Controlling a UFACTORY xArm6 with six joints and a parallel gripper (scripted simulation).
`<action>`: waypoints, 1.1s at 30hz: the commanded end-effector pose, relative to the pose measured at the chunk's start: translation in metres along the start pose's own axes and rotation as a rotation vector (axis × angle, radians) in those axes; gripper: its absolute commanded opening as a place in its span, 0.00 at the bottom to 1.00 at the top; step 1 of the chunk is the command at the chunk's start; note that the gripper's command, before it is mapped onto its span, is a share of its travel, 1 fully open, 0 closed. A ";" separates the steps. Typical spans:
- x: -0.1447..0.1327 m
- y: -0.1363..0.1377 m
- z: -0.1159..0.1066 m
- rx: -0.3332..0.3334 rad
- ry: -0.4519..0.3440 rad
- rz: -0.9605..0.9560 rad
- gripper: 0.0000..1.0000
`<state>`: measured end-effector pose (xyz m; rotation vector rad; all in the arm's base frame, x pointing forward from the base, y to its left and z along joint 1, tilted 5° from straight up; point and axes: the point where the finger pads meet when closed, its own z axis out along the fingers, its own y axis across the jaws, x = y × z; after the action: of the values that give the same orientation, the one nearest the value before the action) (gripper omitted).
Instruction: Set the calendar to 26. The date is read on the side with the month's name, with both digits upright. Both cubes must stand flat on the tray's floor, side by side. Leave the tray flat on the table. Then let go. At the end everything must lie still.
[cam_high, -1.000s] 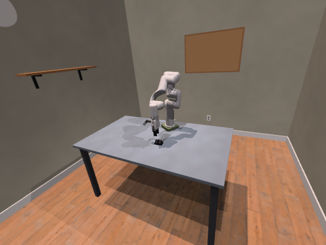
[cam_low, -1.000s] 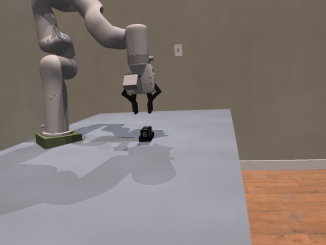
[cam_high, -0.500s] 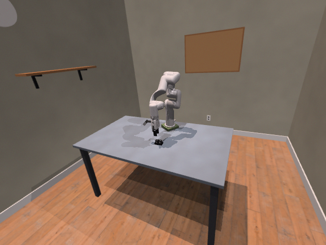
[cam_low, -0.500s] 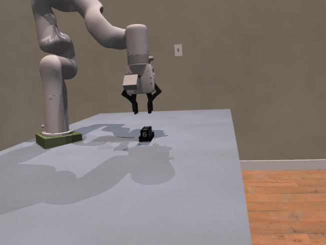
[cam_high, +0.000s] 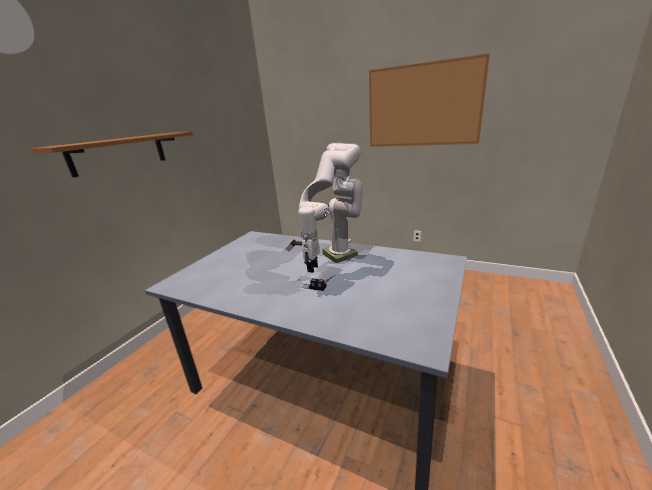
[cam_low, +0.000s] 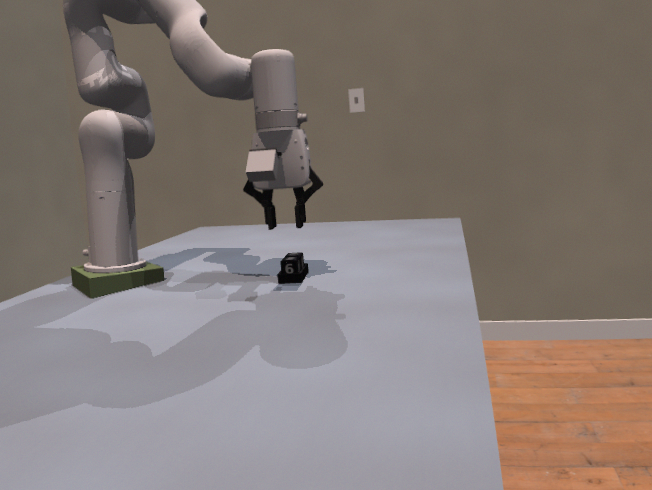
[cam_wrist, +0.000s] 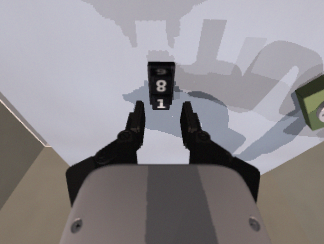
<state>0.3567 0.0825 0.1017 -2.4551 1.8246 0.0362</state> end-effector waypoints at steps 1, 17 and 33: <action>0.000 -0.001 0.002 0.003 0.001 0.000 0.47; 0.000 -0.001 0.021 0.003 0.001 0.000 0.47; -0.001 -0.002 0.042 0.003 0.001 0.000 0.47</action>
<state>0.3576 0.0861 0.0652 -2.4552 1.8251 0.0358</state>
